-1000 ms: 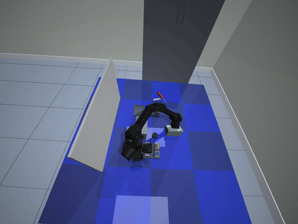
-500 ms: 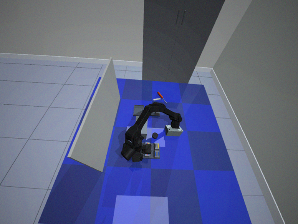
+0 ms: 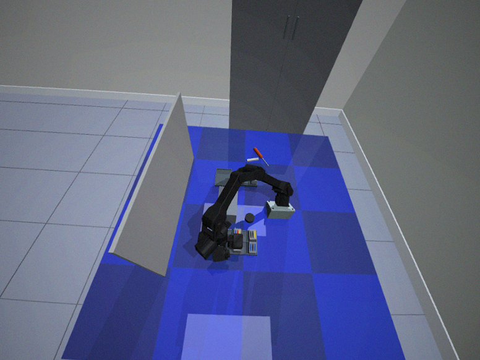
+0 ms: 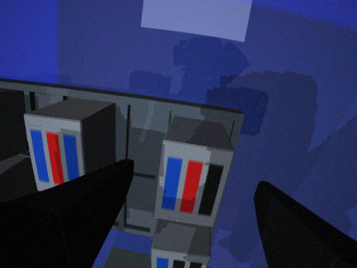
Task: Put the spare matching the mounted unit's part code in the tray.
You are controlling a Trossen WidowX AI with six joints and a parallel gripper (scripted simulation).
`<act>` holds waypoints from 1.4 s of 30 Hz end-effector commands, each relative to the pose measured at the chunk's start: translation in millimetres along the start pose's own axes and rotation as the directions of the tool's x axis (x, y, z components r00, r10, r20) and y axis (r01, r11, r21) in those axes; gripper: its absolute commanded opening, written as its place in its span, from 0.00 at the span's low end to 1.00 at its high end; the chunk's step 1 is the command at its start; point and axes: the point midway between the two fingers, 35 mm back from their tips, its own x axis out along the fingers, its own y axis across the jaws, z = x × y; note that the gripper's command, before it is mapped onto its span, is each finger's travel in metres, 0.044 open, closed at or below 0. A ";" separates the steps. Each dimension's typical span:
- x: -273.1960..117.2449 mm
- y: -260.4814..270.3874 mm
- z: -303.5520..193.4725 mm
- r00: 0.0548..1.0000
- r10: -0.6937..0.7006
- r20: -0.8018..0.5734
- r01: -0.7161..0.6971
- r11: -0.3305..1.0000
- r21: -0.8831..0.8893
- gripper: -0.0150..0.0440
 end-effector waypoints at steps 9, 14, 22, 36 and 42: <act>20.1 -0.5 -1.4 1.000 -0.002 -0.004 0.002 1.000 -0.007 0.76; 28.3 -0.4 -2.2 1.000 -0.002 -0.004 0.002 1.000 -0.006 0.76; 38.7 0.0 -3.3 1.000 -0.002 -0.005 0.002 1.000 -0.006 0.76; 37.5 0.3 -3.1 1.000 0.001 -0.004 -0.001 1.000 0.000 0.47; 37.5 0.3 -3.1 1.000 0.001 -0.004 -0.001 1.000 0.000 0.25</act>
